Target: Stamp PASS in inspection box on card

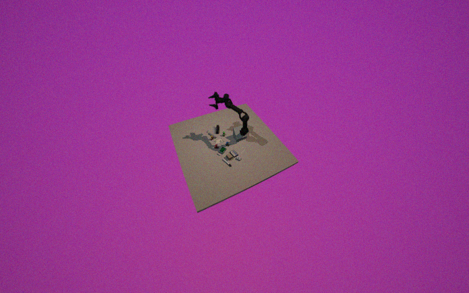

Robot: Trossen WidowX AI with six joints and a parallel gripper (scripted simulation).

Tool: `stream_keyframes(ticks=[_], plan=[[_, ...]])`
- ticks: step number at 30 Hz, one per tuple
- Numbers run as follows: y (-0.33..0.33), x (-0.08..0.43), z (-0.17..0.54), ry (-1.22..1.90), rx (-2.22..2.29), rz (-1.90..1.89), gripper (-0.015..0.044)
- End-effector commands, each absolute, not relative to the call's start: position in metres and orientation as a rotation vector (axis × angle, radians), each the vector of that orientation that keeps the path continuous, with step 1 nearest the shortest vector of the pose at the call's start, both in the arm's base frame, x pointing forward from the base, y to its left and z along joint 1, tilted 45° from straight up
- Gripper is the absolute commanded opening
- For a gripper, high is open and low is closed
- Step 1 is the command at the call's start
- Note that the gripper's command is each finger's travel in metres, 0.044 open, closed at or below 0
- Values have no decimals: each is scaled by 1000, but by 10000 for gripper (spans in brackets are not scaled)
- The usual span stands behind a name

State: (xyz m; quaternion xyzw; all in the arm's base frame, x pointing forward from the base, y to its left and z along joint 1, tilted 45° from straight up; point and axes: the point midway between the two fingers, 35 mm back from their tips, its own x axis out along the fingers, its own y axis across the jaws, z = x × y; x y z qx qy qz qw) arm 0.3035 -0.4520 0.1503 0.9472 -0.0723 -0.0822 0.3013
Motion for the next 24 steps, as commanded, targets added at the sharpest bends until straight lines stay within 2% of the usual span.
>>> stream_keyframes(ticks=[1,7,11,24], plan=[[-451,304,149,-188,2505,-225,374],[-422,320,90,1,2233,-419,216],[-393,325,51,186,2034,-504,211],[-334,320,-5,553,1684,-522,211]])
